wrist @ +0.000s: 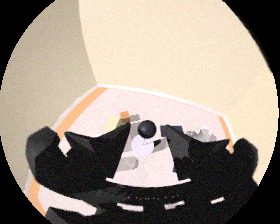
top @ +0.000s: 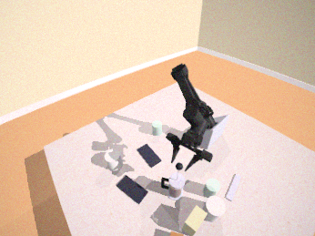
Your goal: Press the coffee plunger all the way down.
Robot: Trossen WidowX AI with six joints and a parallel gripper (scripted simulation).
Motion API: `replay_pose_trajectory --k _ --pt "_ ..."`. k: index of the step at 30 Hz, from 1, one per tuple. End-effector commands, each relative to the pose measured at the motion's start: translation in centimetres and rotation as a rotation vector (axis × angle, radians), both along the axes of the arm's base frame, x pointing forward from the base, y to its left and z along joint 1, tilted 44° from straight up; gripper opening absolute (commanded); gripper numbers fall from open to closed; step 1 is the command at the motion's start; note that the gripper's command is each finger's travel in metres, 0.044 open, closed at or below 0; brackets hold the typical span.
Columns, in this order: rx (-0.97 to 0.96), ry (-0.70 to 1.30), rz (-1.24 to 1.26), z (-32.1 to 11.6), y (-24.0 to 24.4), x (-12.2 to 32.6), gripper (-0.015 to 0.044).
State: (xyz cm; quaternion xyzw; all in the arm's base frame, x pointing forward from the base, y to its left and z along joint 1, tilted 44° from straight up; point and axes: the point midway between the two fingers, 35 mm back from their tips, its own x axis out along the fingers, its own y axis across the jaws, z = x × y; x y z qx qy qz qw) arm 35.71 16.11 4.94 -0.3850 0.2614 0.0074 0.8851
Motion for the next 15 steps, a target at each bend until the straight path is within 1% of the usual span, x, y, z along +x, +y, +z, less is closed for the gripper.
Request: replay_pose_trajectory --k 1,3,4,15 --pt "0.0 0.002 0.007 -0.05 0.11 0.06 0.0177" --pt "0.0 0.002 0.007 -0.05 0.11 0.06 0.0125" --pt "0.0 0.002 0.007 -0.05 0.11 0.06 0.0118" --pt "0.0 0.002 0.006 -0.18 0.02 0.09 0.0115"
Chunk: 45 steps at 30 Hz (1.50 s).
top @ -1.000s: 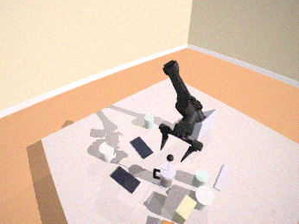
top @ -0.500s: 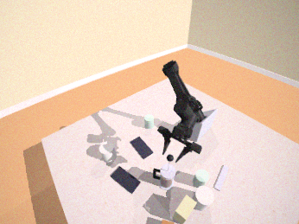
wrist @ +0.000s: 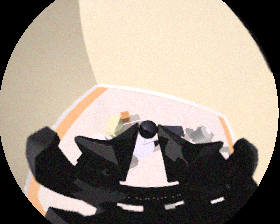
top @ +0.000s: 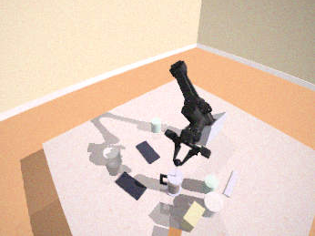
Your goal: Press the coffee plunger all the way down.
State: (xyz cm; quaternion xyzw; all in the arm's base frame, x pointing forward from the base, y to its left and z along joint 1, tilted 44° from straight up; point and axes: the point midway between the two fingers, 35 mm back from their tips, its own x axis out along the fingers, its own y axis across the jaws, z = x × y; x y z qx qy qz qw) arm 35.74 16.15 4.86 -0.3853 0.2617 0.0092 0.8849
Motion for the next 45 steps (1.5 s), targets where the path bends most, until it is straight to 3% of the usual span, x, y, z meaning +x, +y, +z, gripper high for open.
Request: replay_pose_trajectory --k 1,45 --pt "0.0 0.0 0.003 -0.2 -0.1 0.1 0.0115" --pt "-0.002 0.001 0.003 -5.6 -4.7 1.5 0.0115"
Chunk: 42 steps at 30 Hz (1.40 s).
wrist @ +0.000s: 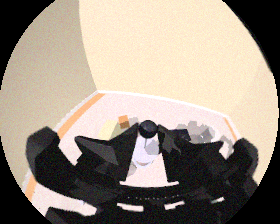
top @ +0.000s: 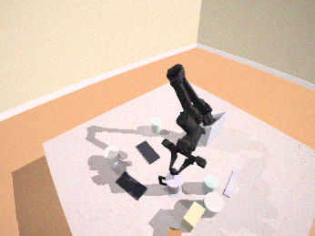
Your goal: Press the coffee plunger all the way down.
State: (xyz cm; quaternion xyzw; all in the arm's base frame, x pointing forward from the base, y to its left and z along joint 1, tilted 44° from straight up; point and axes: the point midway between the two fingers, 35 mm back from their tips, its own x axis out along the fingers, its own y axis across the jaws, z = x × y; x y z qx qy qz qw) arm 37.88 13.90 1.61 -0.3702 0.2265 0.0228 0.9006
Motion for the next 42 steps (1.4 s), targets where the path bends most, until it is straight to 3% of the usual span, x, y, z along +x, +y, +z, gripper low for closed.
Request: replay_pose_trajectory --k 1,42 --pt "-0.048 0.06 -0.04 -2.5 -2.5 -0.6 0.0115" --pt "-0.05 0.056 -0.04 -3.6 -2.8 1.4 0.0115"
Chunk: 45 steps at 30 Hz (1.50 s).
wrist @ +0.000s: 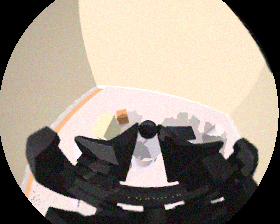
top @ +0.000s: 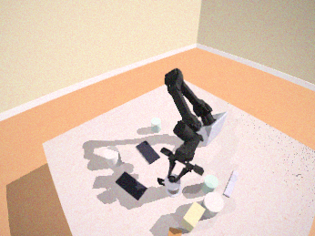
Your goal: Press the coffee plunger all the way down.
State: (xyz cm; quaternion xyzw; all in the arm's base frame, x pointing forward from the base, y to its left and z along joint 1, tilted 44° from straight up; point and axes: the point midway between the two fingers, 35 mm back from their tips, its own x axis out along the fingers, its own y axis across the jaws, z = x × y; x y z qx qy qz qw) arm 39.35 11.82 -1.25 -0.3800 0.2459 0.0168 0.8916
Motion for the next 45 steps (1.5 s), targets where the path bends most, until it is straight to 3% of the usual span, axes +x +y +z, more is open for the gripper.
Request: replay_pose_trajectory --k 1,45 --pt "-0.022 0.022 -0.019 -0.73 -0.72 -0.02 0.0115" --pt "-0.012 0.013 -0.014 -0.48 -0.16 0.79 0.0115"
